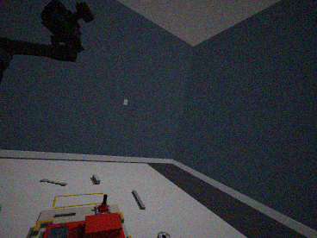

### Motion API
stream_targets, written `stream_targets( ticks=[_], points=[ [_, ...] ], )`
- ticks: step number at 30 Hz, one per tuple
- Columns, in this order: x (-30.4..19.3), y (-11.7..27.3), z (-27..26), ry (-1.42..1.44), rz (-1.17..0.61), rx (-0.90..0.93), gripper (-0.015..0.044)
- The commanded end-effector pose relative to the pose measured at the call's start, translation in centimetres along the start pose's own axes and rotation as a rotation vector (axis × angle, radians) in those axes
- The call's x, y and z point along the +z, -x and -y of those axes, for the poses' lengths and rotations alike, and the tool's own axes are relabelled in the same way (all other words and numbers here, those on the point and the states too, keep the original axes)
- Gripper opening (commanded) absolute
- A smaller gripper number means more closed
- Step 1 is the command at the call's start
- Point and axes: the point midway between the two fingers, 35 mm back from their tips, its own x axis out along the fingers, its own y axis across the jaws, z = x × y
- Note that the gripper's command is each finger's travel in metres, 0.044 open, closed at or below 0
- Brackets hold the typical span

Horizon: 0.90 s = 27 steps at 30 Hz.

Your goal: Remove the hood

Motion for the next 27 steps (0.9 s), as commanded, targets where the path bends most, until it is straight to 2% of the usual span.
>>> stream_targets(
  ticks=[1,6,12,19,27],
  points=[
    [-4.1,1.4,1.3,0.014,-0.147,-0.046,0.0440],
    [-6.6,2.6,2.2,0.003,-0.243,-0.076,0.0440],
    [-12.8,6.6,4.4,-0.038,-0.479,-0.161,0.0440],
    [-18.8,13.0,7.4,-0.042,-0.756,-0.263,0.0440],
    [-23.8,22.3,10.5,-0.059,-1.076,-0.395,0.0440]
  ],
)
